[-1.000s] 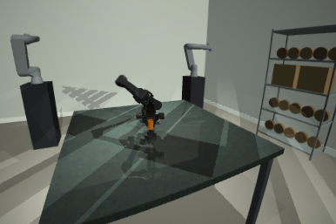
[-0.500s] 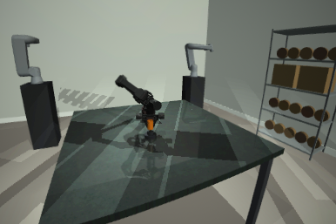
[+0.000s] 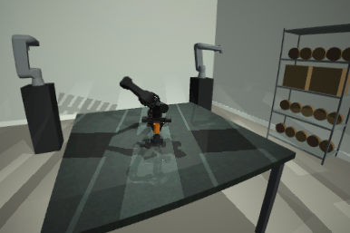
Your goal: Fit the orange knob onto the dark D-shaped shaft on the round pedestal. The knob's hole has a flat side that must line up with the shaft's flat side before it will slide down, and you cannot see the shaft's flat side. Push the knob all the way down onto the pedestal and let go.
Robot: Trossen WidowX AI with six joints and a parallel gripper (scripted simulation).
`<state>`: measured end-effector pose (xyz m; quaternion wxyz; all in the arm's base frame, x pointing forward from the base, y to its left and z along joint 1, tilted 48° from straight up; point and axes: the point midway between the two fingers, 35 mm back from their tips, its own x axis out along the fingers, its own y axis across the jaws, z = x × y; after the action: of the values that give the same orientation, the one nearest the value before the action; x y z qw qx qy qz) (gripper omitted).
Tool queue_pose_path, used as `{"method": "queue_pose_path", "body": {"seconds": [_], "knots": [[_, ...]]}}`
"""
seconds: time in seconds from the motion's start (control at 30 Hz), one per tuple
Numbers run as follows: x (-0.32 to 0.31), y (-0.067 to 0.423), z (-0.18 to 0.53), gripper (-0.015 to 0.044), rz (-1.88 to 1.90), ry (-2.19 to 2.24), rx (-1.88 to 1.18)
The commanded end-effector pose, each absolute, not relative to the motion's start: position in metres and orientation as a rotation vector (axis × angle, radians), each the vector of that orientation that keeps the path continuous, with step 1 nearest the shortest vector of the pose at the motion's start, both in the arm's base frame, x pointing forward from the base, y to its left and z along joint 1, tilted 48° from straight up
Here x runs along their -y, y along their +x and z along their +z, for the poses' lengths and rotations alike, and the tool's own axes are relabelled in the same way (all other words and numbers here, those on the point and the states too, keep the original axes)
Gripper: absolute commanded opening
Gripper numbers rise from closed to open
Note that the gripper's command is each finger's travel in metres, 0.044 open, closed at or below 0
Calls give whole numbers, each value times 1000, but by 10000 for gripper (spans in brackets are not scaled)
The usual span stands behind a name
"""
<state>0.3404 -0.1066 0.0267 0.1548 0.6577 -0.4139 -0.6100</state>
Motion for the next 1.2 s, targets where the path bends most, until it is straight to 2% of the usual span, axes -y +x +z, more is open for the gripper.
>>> {"method": "queue_pose_path", "body": {"seconds": [0.0, 0.27, 0.53, 1.17], "knots": [[107, 341, 27, 0, -1748, 1884, 1180], [105, 341, 32, 0, -1750, 1879, 1171], [105, 343, 32, 0, -1794, 1761, 955], [105, 341, 29, 0, -1794, 1761, 955]]}}
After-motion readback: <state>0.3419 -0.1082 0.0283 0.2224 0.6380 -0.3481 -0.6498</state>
